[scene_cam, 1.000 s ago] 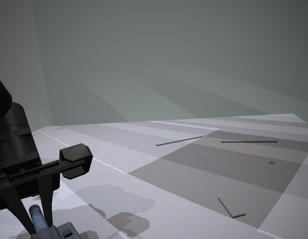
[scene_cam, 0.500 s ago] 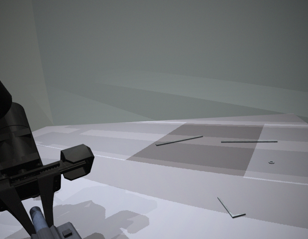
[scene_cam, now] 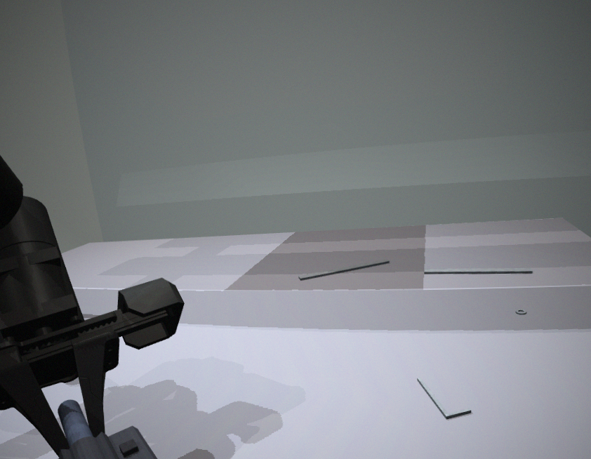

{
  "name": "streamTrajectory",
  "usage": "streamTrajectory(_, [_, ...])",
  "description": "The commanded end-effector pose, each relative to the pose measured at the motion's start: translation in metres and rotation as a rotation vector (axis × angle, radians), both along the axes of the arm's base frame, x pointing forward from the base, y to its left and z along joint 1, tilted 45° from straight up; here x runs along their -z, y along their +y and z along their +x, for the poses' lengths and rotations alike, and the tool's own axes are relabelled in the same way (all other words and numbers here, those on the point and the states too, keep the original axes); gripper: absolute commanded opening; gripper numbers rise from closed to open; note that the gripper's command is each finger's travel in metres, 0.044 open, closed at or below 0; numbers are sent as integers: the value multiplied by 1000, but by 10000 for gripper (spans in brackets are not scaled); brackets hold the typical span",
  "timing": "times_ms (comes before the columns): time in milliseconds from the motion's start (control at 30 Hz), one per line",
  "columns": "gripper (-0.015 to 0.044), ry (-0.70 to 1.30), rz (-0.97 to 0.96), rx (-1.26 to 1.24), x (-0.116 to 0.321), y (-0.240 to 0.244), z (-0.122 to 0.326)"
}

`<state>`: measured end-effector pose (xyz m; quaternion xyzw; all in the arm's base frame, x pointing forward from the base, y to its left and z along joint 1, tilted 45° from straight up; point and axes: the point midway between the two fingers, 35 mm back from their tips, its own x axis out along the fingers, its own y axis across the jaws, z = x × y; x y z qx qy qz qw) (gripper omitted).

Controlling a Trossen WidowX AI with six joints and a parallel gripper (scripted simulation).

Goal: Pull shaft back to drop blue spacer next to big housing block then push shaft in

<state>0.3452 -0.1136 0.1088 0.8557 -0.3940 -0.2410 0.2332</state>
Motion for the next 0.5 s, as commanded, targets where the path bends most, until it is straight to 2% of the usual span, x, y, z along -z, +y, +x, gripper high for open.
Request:
streamTrajectory(0, [0, -1, -3, -1, -2, -1, 3])
streamTrajectory(467, [0, -1, -3, -1, -4, -3, 7])
